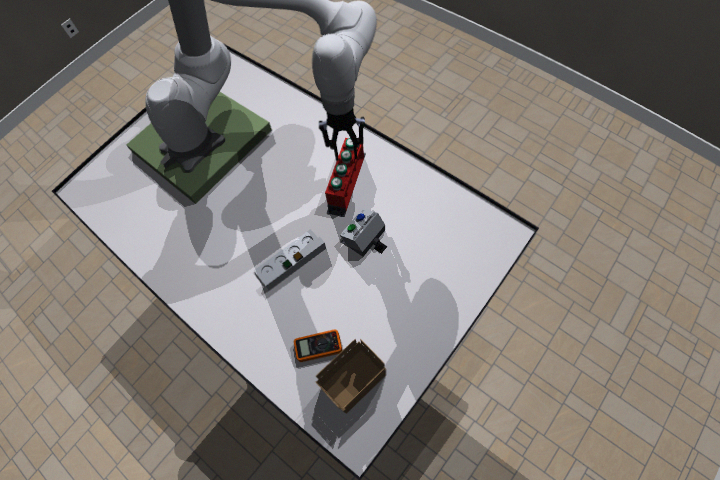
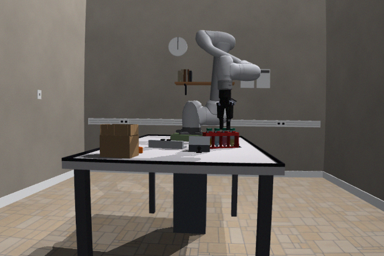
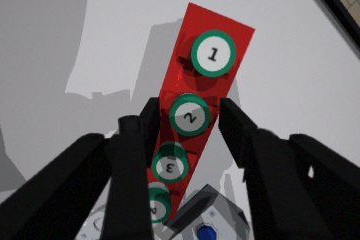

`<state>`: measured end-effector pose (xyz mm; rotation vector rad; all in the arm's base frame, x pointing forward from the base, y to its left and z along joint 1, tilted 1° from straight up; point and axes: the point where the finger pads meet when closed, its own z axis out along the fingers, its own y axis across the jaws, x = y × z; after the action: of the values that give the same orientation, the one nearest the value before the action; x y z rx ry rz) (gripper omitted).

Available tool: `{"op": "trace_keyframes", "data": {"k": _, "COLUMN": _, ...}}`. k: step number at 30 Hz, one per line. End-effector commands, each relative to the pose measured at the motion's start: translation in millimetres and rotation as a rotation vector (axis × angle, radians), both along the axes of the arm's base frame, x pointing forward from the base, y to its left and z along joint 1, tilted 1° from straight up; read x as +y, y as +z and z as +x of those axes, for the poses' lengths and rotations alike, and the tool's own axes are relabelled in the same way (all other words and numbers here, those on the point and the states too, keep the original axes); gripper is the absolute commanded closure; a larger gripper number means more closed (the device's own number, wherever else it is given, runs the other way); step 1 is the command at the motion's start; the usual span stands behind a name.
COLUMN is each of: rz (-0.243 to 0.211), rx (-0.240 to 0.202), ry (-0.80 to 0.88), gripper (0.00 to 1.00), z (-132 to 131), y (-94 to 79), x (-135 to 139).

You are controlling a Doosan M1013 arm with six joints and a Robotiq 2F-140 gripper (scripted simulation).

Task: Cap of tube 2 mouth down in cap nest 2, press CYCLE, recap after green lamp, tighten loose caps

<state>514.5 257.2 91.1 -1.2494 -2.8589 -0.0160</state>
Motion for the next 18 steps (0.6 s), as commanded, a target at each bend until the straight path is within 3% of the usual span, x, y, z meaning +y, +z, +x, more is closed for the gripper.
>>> {"op": "trace_keyframes", "data": {"k": 1, "rz": -0.013, "rx": -0.001, "ry": -0.279, "gripper": 0.59, "z": 0.2, "y": 0.5, "x": 0.2}}
{"op": "trace_keyframes", "data": {"k": 11, "rz": -0.018, "rx": 0.005, "ry": -0.724, "gripper": 0.59, "z": 0.2, "y": 0.5, "x": 0.2}}
{"op": "trace_keyframes", "data": {"k": 13, "rz": -0.018, "rx": 0.005, "ry": -0.724, "gripper": 0.59, "z": 0.2, "y": 0.5, "x": 0.2}}
{"op": "trace_keyframes", "data": {"k": 14, "rz": -0.021, "rx": 0.005, "ry": -0.828, "gripper": 0.59, "z": 0.2, "y": 0.5, "x": 0.2}}
{"op": "trace_keyframes", "data": {"k": 18, "rz": -0.021, "rx": 0.006, "ry": -0.852, "gripper": 0.59, "z": 0.2, "y": 0.5, "x": 0.2}}
